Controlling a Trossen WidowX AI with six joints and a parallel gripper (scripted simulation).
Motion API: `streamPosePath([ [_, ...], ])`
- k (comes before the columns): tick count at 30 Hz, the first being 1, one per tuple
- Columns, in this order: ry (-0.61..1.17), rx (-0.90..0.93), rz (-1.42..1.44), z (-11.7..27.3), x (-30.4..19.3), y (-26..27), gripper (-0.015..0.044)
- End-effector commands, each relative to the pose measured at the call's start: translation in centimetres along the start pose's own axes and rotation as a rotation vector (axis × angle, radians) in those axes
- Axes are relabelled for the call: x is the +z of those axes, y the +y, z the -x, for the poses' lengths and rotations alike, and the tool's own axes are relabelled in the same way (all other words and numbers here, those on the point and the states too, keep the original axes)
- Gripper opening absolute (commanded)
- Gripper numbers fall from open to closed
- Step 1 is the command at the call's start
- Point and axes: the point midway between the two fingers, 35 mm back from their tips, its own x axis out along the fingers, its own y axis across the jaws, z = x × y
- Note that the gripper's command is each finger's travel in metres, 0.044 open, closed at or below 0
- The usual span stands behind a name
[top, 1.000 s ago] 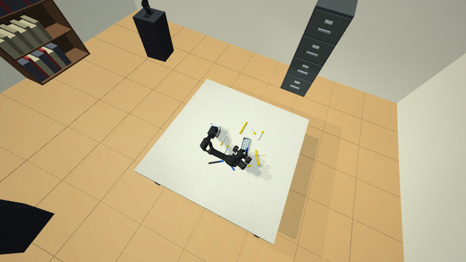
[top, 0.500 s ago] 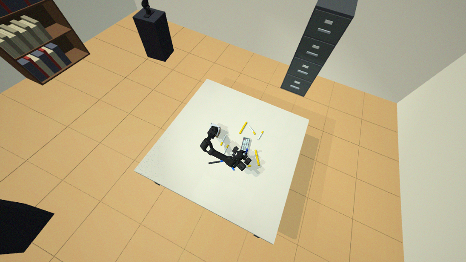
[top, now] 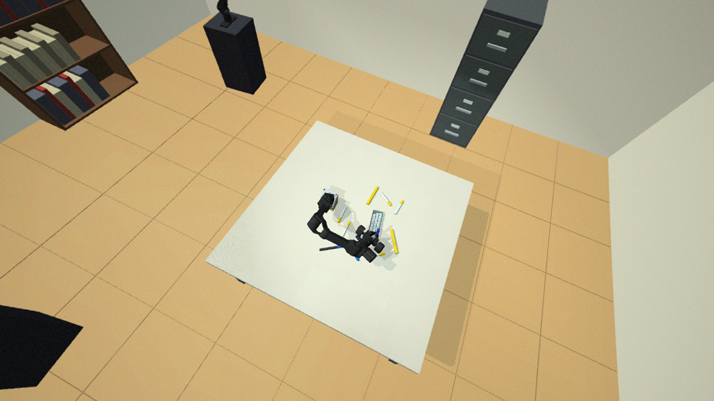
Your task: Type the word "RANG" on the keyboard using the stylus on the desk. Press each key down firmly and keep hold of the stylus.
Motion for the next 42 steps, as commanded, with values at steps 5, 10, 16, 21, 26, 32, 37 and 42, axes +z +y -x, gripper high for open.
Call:
streamPosePath([
  [5, 0.003, -0.004, 0.004, -0.2, 0.1, -0.1, 0.0081],
  [10, 0.003, -0.004, 0.004, -0.4, 0.4, -0.1, 0.0081],
  [16, 0.003, -0.004, 0.004, -0.6, 0.8, -0.1, 0.0081],
  [21, 0.003, -0.004, 0.004, -0.7, 0.9, -0.1, 0.0081],
  [26, 0.003, -0.004, 0.004, -0.8, 1.1, -0.1, 0.0081],
  [32, 0.003, -0.004, 0.004, -1.0, 1.4, -0.1, 0.0081],
  [37, 0.003, -0.004, 0.004, -1.1, 1.5, -0.1, 0.0081],
  [42, 0.002, -0.004, 0.004, -1.2, 1.7, -0.1, 0.0081],
])
